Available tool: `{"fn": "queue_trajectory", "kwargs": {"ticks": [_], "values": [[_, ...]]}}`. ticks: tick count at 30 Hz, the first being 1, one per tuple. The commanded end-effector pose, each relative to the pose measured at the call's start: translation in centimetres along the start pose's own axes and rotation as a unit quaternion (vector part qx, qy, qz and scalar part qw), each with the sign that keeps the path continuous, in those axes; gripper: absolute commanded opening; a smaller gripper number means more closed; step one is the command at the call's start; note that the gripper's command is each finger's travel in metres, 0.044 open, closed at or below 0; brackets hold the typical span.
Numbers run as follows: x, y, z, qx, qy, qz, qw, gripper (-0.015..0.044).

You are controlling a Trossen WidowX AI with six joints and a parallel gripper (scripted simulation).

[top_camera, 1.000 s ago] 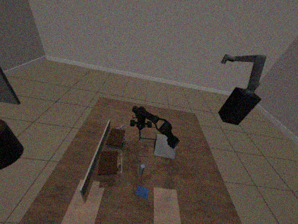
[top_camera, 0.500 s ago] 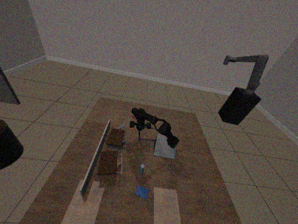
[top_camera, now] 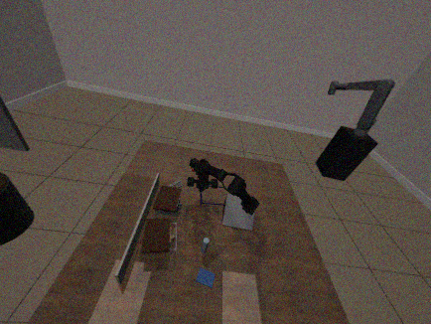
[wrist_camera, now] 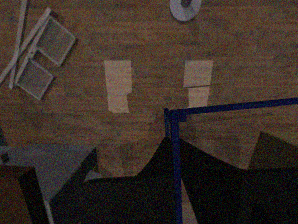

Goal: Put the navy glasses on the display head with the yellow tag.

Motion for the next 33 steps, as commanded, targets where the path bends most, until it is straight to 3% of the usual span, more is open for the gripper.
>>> {"fn": "queue_trajectory", "kwargs": {"ticks": [1,33], "values": [[-0.5,0.0,0.0,-0.004,0.002,0.002,1.0,0.0],[-4.0,-0.1,-0.1,-0.003,0.002,0.003,1.0,0.0]]}}
Point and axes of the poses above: the point midway between the two fingers, 35 mm back from their tips, its own x axis back along the fingers, its own z axis across the jaws, y = z × x, the point moved 10 cm from there along x, back along the fingers, and after that the axes turned 13 degrees about x, right-handed, at the moved point
